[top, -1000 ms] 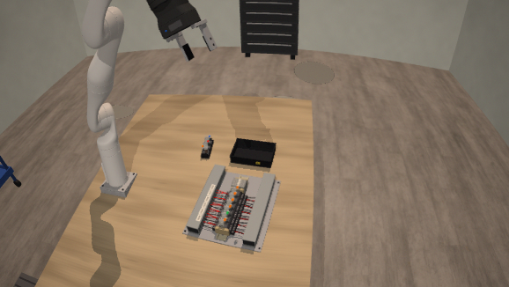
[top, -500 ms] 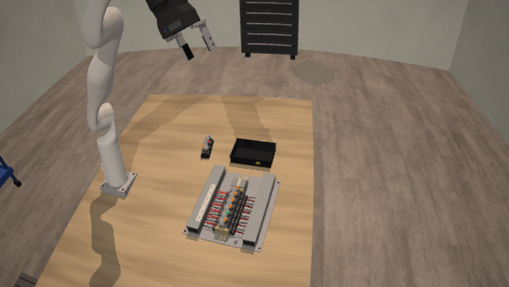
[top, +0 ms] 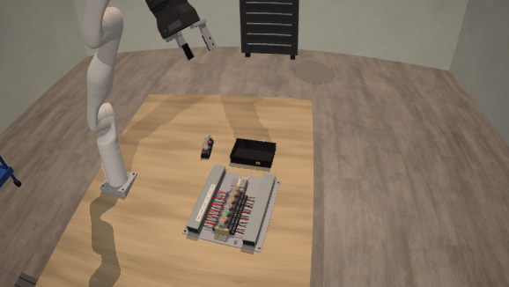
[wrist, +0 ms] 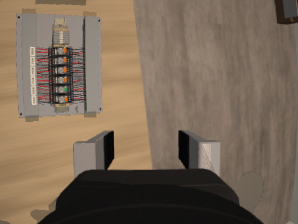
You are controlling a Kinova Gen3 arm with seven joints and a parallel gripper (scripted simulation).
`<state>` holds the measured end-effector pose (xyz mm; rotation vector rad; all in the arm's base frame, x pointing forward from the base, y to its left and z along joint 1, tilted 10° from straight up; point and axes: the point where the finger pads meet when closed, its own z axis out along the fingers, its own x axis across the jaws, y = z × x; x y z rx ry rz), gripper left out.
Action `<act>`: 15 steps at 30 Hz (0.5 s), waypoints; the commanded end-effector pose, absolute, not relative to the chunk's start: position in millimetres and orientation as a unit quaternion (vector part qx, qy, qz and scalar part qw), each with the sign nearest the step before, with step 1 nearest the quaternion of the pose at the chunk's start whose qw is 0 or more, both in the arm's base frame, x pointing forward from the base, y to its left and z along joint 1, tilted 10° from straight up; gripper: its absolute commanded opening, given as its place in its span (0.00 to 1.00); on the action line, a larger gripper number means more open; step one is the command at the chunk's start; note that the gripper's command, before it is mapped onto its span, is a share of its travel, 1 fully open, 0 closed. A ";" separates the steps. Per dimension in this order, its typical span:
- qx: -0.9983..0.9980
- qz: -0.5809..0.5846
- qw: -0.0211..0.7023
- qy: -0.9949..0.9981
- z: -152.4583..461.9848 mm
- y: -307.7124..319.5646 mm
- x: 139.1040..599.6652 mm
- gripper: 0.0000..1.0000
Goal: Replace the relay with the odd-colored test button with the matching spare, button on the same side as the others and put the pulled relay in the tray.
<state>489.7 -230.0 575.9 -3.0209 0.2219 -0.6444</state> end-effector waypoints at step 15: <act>-0.983 -0.167 0.036 0.067 577.8 -230.1 489.6 1.00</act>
